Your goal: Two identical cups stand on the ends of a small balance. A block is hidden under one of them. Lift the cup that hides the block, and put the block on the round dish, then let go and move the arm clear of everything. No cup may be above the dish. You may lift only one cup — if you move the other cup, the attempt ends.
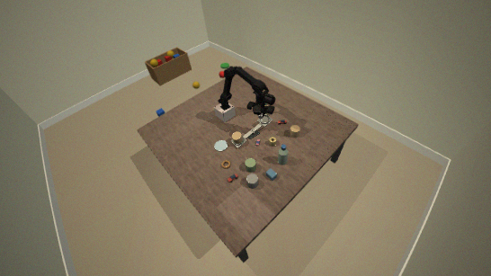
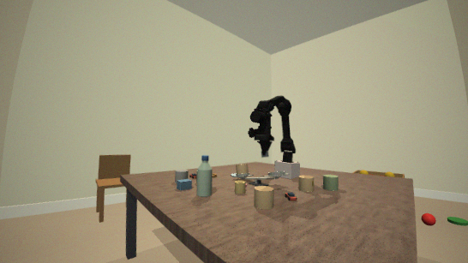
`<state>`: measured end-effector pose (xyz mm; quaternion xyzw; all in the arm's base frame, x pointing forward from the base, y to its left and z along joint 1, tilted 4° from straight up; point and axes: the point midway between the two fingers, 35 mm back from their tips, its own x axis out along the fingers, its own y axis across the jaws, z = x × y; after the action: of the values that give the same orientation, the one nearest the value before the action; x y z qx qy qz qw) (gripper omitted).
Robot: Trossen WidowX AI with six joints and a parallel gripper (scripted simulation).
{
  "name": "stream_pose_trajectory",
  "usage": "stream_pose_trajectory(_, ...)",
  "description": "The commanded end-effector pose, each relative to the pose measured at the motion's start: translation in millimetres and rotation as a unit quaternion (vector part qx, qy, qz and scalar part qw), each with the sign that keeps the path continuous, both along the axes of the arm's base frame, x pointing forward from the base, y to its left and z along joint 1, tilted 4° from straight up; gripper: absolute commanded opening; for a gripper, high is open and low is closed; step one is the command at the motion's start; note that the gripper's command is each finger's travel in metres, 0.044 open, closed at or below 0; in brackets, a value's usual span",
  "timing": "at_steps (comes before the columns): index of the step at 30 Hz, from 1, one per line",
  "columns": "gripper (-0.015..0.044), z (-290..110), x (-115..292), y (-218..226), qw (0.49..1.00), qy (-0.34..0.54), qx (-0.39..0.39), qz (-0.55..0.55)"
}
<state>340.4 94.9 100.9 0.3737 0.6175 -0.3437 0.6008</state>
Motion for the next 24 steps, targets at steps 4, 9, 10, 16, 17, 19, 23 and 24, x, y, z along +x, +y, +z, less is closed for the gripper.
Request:
stream_pose_trajectory(4,0.0,-13.8,6.5,-41.3,1.0,0.002,-0.006,0.002)
stream_pose_trajectory(9,0.0,-21.3,9.1,-67.7,1.0,0.001,-0.008,0.001)
stream_pose_trajectory(10,0.0,-22.8,9.4,-73.0,1.0,0.001,-0.008,0.001)
stream_pose_trajectory(16,0.0,-31.3,8.8,-104.8,1.0,0.001,-0.01,0.002)
stream_pose_trajectory(17,0.0,-32.6,8.3,-110.0,1.0,0.001,-0.011,0.002)
stream_pose_trajectory(19,0.0,-35.1,7.0,-120.5,1.0,0.001,-0.012,0.002)
stream_pose_trajectory(23,0.0,-40.1,3.4,-141.3,1.0,0.001,-0.013,0.004)
stream_pose_trajectory(24,0.0,-41.4,2.3,-146.4,1.0,0.001,-0.014,0.004)
